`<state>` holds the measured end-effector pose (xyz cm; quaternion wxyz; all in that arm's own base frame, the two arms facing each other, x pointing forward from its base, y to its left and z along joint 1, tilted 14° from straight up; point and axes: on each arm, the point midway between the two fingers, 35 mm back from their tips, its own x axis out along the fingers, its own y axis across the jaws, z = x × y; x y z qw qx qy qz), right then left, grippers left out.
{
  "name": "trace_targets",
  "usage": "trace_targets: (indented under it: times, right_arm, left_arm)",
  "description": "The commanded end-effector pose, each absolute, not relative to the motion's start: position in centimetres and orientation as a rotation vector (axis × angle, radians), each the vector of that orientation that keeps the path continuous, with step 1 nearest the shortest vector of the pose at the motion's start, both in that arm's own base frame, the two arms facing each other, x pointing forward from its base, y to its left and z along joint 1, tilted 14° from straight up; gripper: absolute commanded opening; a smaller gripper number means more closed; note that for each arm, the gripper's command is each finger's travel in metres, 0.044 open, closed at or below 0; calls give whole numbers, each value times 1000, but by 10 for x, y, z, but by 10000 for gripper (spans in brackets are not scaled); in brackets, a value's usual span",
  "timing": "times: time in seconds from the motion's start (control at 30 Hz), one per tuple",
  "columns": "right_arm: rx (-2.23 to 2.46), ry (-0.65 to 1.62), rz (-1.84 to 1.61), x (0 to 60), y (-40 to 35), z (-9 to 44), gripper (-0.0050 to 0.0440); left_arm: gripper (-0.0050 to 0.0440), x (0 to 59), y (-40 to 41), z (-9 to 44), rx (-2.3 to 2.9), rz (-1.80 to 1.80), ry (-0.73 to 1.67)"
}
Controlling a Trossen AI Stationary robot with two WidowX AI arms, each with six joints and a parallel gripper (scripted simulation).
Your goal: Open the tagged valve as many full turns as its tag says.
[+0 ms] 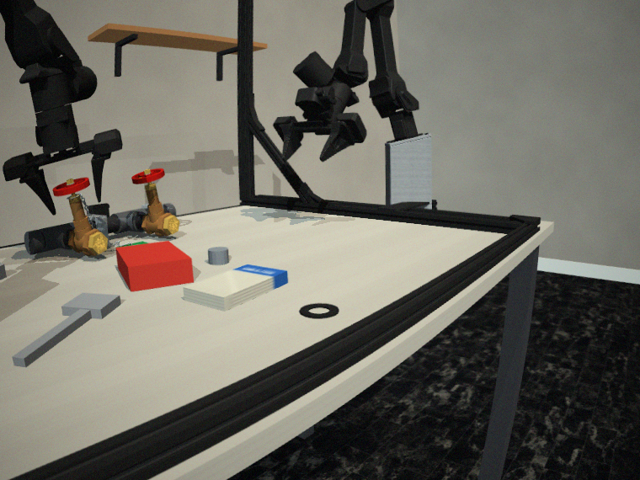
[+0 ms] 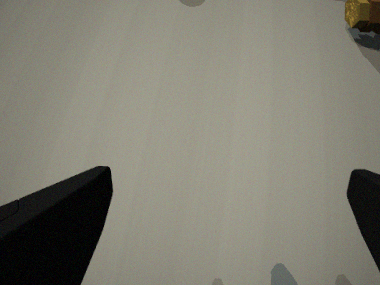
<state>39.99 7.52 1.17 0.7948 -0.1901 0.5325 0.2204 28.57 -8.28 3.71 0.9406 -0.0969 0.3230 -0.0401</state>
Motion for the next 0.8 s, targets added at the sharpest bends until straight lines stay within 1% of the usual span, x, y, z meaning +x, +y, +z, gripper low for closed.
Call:
trace_targets:
  times: [0.0,0.07,0.17,0.23,0.37,0.77]
  right_arm:
    - [-404,1146,471,400,75,12,400]
    - [-348,1158,432,400,75,12,400]
    - [-141,1195,290,400,75,12,400]
    - [-141,1195,290,400,75,12,400]
    - [94,1223,127,400,75,12,400]
    - [590,1231,-226,400,75,12,400]
  left_arm:
    - [400,286,-83,37,-198,-82,659]
    - [400,286,-83,37,-198,-82,659]
    - [400,286,-83,37,-198,-82,659]
    - [400,286,-83,37,-198,-82,659]
    - [400,286,-83,37,-198,-82,659]
    - [400,286,-83,37,-198,-82,659]
